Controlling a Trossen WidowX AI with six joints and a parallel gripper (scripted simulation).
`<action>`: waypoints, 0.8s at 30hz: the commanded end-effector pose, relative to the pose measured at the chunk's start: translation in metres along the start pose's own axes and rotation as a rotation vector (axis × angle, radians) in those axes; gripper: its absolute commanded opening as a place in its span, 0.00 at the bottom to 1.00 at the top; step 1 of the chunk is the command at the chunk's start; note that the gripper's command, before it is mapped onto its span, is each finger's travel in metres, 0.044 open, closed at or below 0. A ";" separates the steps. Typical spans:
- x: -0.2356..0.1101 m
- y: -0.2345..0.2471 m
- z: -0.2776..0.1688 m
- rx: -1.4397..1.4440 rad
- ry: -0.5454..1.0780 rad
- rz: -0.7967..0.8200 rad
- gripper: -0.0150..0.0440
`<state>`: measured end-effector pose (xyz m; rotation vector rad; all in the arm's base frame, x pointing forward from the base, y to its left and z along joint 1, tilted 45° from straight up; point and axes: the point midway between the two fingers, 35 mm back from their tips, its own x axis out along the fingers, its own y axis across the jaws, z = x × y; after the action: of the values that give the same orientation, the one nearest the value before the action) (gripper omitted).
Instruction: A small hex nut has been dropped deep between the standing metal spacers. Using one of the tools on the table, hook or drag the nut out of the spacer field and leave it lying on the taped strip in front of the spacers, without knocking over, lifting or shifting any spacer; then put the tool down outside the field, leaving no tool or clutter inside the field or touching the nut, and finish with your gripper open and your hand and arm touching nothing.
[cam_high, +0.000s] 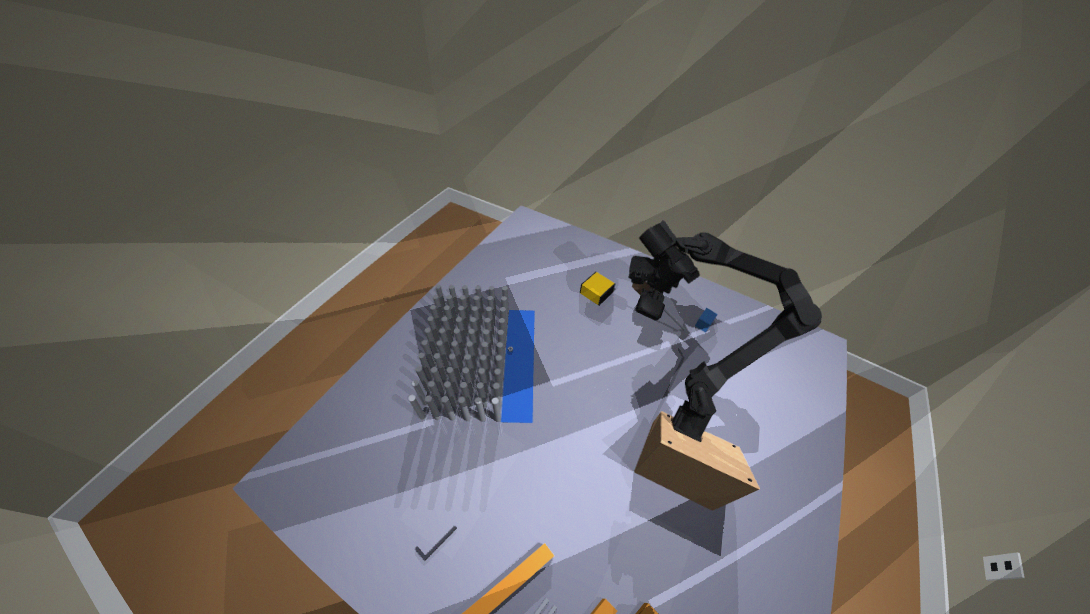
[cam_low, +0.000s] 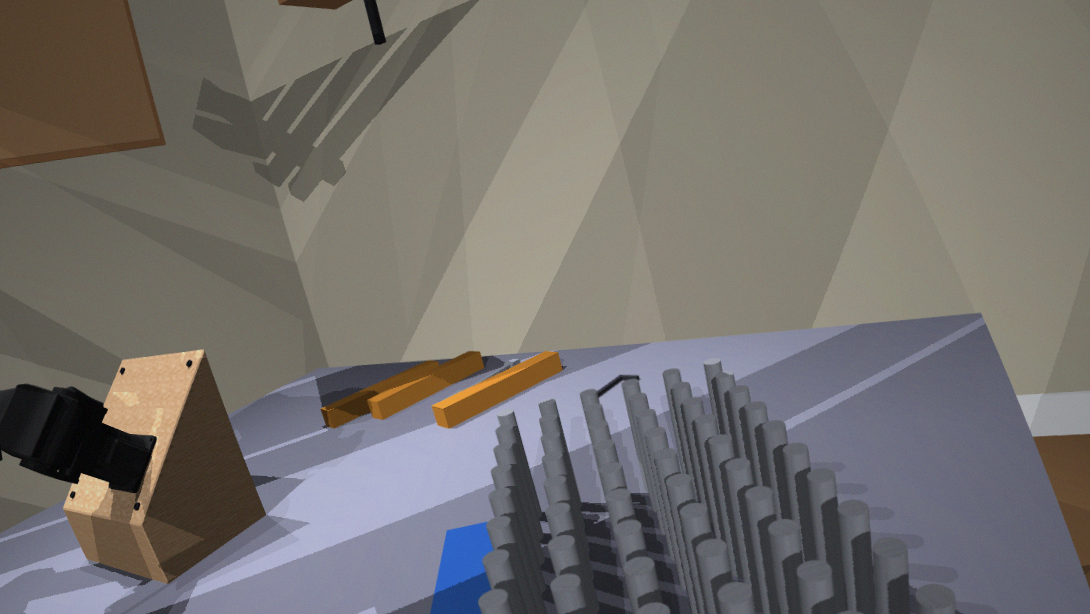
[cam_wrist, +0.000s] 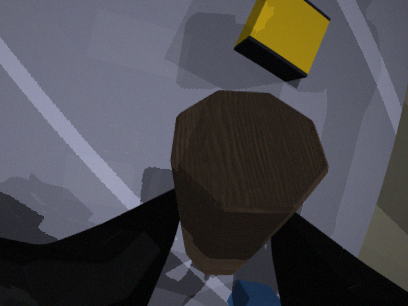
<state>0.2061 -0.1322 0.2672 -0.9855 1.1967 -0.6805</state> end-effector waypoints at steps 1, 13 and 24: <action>0.001 -0.004 -0.007 -0.119 0.037 -0.025 0.25; 0.003 -0.016 -0.028 -0.506 0.163 -0.074 0.25; 0.001 -0.027 -0.046 -0.861 0.295 -0.083 0.25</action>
<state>0.1683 -0.1551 0.2853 -1.6261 1.7076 -0.4056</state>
